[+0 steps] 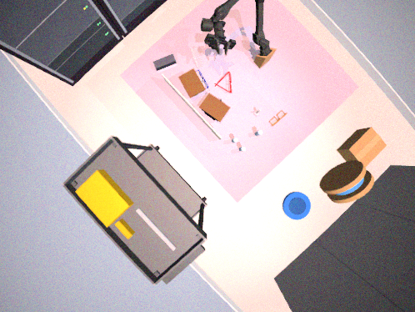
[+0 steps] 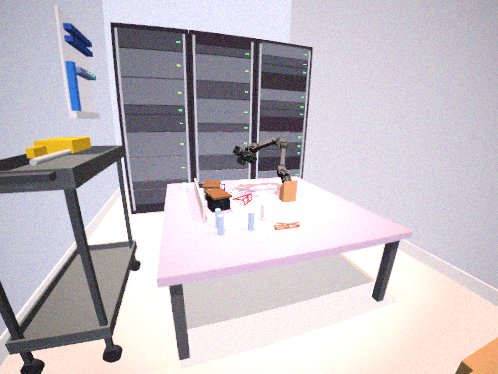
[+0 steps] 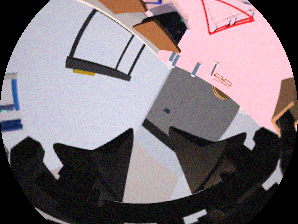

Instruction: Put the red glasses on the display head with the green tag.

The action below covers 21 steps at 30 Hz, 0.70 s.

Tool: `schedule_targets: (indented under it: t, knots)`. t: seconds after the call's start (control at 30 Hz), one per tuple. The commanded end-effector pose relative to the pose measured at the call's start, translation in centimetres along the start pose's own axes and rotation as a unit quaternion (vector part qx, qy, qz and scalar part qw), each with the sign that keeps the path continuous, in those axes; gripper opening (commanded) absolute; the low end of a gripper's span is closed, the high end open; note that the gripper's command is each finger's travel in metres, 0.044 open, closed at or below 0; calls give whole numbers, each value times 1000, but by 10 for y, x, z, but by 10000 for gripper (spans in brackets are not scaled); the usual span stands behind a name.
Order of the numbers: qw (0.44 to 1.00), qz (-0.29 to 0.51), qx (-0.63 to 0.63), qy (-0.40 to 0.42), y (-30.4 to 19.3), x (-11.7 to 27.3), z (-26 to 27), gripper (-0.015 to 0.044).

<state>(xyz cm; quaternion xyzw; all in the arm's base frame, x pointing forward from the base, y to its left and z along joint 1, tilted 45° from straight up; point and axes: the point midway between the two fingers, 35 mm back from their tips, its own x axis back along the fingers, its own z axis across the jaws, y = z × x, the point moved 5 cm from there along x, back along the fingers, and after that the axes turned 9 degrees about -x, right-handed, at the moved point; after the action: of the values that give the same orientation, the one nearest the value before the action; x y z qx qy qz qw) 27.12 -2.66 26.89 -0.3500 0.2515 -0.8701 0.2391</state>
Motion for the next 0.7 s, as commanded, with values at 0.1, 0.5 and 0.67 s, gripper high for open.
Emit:
schedule_targets:
  t: [0.1,0.5,0.67]
  knots:
    - [927,-153,265,-218,63,-55,-45,200]
    - [395,-61,630,-666,123,-85,-114,200]
    - [179,30,645,-743,129,-86,-118,200]
